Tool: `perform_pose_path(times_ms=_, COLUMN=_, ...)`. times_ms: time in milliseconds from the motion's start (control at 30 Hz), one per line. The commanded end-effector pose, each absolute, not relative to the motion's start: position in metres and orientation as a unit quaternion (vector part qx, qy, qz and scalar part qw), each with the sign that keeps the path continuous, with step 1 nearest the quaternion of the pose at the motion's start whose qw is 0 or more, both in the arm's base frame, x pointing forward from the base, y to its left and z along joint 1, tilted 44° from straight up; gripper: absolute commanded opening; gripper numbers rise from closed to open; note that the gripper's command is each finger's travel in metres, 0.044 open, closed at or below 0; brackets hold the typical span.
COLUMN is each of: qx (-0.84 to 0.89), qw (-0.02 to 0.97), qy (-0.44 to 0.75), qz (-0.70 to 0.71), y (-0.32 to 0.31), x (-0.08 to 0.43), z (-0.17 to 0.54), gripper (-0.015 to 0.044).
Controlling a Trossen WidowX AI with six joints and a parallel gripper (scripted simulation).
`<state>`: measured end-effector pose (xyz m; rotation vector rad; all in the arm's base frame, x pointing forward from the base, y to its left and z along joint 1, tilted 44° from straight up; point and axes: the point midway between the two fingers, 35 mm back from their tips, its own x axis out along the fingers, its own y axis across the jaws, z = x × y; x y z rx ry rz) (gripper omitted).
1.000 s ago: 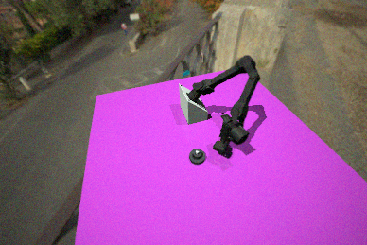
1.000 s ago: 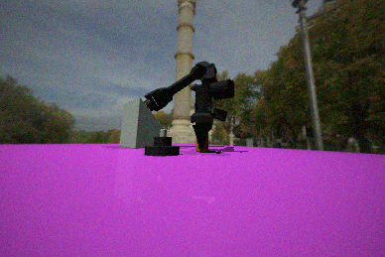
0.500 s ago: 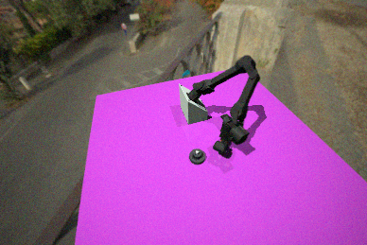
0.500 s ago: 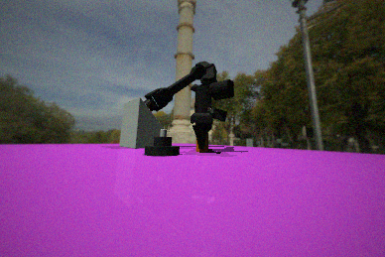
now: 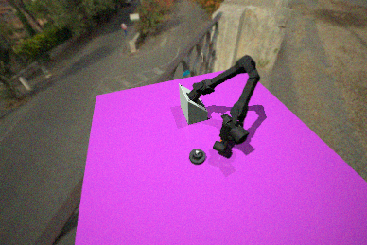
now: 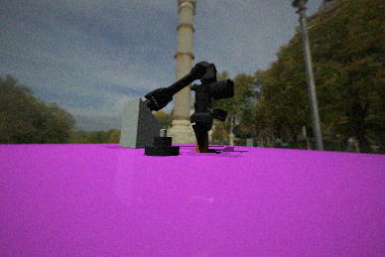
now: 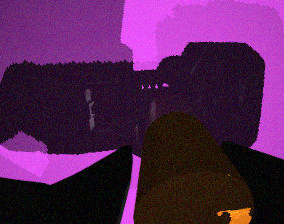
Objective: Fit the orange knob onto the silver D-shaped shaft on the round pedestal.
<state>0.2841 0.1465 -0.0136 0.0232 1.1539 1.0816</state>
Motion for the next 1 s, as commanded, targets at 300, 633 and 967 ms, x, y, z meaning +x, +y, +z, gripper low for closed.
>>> perform_pose_path(times_ms=300, qx=0.011, qw=0.707, qy=0.516, qz=0.484, y=0.09, x=0.286, z=0.044, gripper=0.044)
perform_pose_path(times_ms=633, qx=0.011, qw=0.706, qy=0.516, qz=0.484, y=0.102, x=0.285, z=0.031, gripper=0.044)
perform_pose_path(times_ms=967, qx=0.01, qw=0.706, qy=0.516, qz=0.484, y=0.113, x=0.286, z=0.018, gripper=0.044)
